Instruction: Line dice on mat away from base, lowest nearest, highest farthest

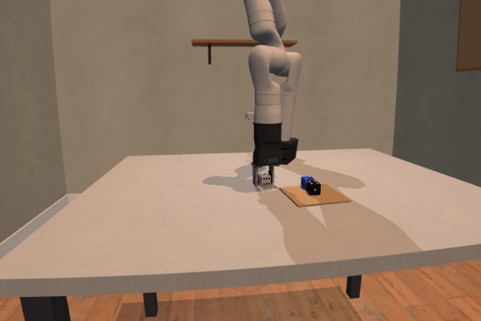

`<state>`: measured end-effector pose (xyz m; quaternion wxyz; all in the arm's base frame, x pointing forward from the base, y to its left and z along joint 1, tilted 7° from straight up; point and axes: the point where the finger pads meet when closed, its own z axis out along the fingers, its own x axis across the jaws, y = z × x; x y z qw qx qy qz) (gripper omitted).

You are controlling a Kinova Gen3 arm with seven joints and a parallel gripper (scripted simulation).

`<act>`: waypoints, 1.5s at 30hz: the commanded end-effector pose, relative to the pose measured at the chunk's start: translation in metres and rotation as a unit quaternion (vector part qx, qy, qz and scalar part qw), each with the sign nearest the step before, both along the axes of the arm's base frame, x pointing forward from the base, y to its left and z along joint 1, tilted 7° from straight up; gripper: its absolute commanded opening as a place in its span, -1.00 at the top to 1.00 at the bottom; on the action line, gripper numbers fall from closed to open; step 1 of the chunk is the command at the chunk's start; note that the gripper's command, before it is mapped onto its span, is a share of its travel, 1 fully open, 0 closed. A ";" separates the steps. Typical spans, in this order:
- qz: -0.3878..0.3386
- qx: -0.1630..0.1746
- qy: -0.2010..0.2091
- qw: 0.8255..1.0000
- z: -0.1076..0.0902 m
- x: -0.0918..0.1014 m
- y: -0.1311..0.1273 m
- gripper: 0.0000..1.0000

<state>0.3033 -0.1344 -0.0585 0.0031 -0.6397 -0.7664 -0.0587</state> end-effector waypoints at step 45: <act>0.003 0.001 0.001 1.000 -0.002 0.000 0.002 -0.14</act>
